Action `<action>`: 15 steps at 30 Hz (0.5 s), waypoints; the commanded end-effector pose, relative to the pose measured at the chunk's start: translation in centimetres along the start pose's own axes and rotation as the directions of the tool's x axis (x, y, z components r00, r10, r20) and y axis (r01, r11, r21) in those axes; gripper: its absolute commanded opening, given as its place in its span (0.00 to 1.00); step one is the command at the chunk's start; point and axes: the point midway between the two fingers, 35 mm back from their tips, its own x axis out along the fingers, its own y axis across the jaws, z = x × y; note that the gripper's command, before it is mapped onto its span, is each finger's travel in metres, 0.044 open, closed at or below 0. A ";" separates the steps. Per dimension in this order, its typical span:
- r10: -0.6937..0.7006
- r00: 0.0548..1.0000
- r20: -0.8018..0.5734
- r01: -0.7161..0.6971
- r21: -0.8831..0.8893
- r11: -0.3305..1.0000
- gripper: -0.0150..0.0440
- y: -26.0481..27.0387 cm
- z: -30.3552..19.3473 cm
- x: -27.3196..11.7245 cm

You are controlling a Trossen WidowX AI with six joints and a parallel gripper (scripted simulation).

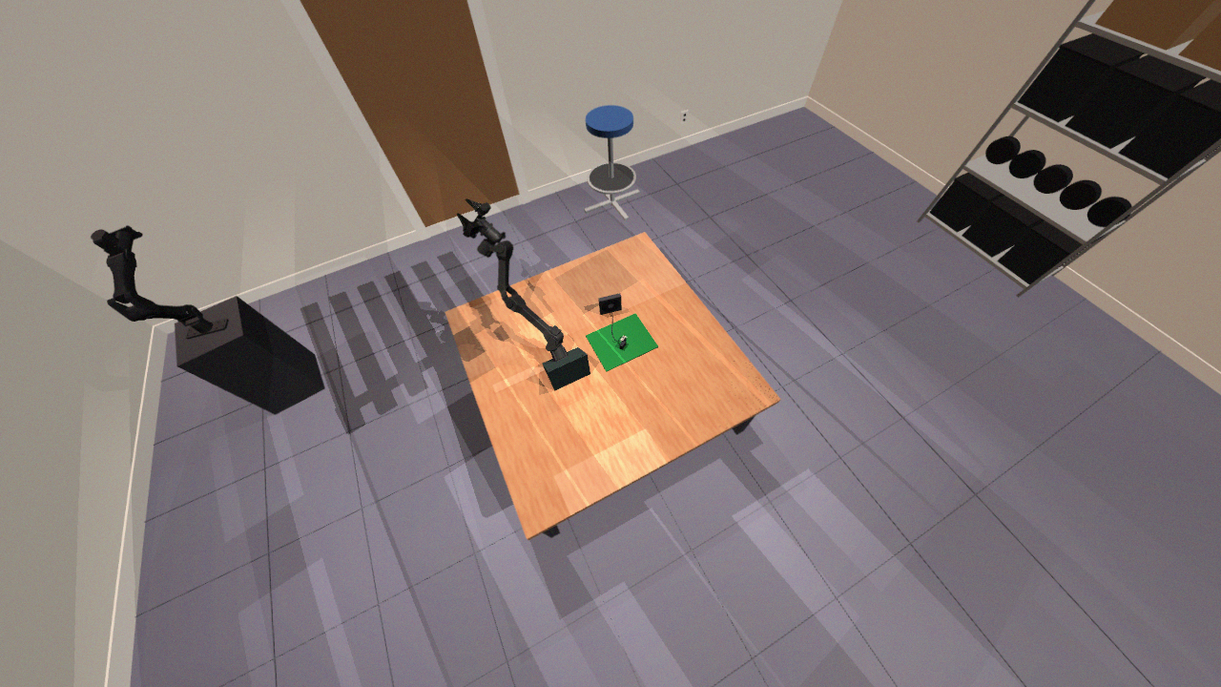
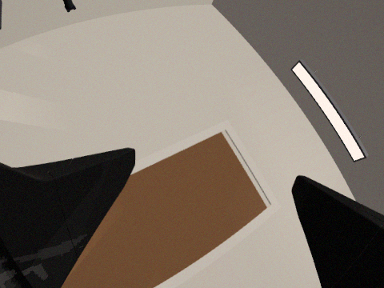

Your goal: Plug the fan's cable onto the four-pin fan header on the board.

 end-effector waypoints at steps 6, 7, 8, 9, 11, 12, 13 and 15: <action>-0.340 0.938 -0.072 0.310 -0.270 0.912 1.00 -12.7 -1.6 -4.1; -0.370 0.925 -0.080 0.333 -0.295 0.896 1.00 -13.8 -1.8 -4.6; -0.400 0.912 -0.089 0.354 -0.320 0.879 1.00 -15.0 -2.0 -5.2; -0.430 0.898 -0.098 0.374 -0.345 0.861 1.00 -16.1 -2.2 -5.7; -0.487 0.866 -0.115 0.410 -0.394 0.823 1.00 -18.3 -2.6 -6.9; -0.516 0.847 -0.126 0.427 -0.418 0.802 1.00 -19.4 -2.8 -7.6; -0.551 0.823 -0.140 0.444 -0.446 0.777 1.00 -20.7 -3.1 -8.5; -0.619 0.767 -0.170 0.473 -0.503 0.724 1.00 -23.3 -3.8 -10.5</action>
